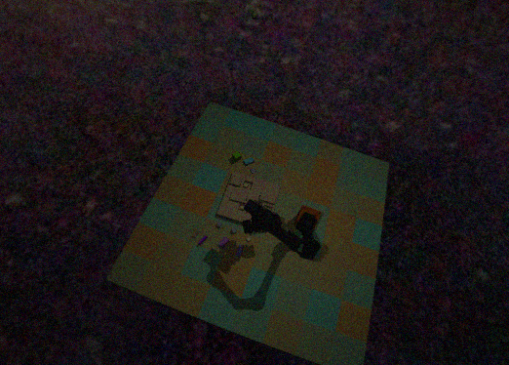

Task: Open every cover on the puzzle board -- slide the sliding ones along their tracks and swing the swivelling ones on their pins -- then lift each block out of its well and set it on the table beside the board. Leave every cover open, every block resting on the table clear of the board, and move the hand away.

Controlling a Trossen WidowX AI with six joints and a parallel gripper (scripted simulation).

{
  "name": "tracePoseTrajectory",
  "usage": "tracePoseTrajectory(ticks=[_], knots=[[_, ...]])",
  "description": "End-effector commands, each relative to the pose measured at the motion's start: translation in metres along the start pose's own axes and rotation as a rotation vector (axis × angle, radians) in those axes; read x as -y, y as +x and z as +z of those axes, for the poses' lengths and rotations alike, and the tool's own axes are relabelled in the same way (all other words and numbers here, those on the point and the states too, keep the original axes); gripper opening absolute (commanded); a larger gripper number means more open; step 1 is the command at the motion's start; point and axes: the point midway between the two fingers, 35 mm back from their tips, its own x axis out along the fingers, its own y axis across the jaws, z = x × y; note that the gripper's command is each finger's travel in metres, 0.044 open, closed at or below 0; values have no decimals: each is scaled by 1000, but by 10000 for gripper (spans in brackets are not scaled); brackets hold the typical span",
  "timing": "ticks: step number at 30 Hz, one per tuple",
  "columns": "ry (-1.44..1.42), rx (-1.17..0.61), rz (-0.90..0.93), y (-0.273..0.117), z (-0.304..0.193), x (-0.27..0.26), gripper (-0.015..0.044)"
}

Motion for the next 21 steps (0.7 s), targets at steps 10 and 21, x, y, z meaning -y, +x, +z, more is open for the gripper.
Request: tracePoseTrajectory(ticks=[10, 21], knots=[[4, -14, 5, 3, -31, 5, 80], [3, -7, 0, 21, -27, 4, 80]])
